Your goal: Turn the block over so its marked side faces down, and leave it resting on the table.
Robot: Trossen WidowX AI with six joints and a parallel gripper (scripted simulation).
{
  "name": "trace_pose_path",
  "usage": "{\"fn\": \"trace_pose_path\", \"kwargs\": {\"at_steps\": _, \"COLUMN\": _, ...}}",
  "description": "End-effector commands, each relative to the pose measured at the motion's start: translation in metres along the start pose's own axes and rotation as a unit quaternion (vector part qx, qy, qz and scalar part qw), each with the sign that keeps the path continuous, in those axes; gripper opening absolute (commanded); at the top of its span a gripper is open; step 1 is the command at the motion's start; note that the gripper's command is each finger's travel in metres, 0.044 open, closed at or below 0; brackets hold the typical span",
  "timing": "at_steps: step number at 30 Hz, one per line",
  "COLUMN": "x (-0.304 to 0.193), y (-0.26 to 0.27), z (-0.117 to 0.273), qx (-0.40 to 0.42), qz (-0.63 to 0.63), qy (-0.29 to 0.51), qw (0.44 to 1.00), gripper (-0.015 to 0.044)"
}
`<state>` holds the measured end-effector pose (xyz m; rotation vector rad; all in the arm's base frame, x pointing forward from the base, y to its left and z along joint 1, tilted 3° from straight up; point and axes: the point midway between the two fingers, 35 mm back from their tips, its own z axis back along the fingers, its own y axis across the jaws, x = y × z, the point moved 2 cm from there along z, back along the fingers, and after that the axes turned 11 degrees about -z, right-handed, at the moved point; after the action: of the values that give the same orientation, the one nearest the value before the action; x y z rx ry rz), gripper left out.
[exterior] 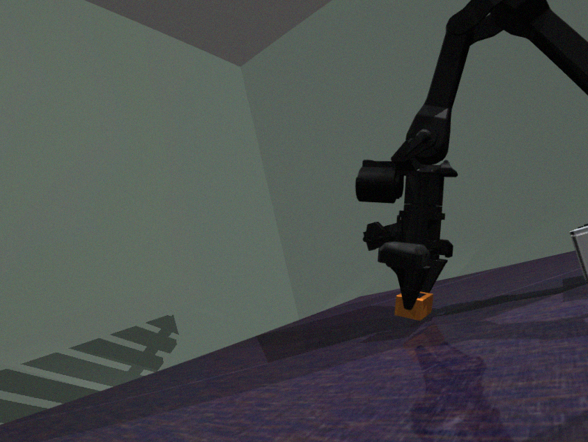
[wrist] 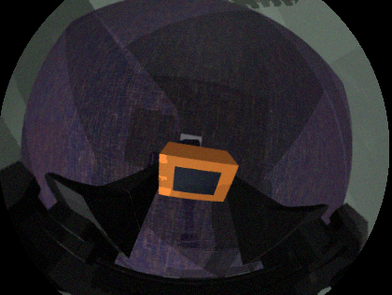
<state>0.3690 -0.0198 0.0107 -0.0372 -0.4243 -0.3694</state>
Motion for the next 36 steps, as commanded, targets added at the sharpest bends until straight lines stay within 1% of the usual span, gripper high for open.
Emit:
{"fn": "trace_pose_path", "kwargs": {"at_steps": 1, "x": 0.001, "y": 0.000, "z": 0.006, "qx": 0.008, "qz": 0.002, "qy": -0.044, "qw": 0.999, "gripper": 0.0000}}
{"fn": "trace_pose_path", "kwargs": {"at_steps": 8, "x": -0.004, "y": -0.002, "z": 0.010, "qx": 0.017, "qz": -0.001, "qy": -0.092, "qw": 0.996, "gripper": 0.0000}}
{"fn": "trace_pose_path", "kwargs": {"at_steps": 16, "x": -0.004, "y": -0.002, "z": 0.010, "qx": 0.018, "qz": -0.001, "qy": -0.094, "qw": 0.995, "gripper": 0.0000}}
{"fn": "trace_pose_path", "kwargs": {"at_steps": 27, "x": -0.004, "y": 0.001, "z": -0.016, "qx": 0.033, "qz": 0.002, "qy": -0.165, "qw": 0.986, "gripper": 0.0000}}
{"fn": "trace_pose_path", "kwargs": {"at_steps": 36, "x": -0.008, "y": 0.001, "z": -0.029, "qx": 0.045, "qz": 0.003, "qy": -0.225, "qw": 0.973, "gripper": 0.0000}}
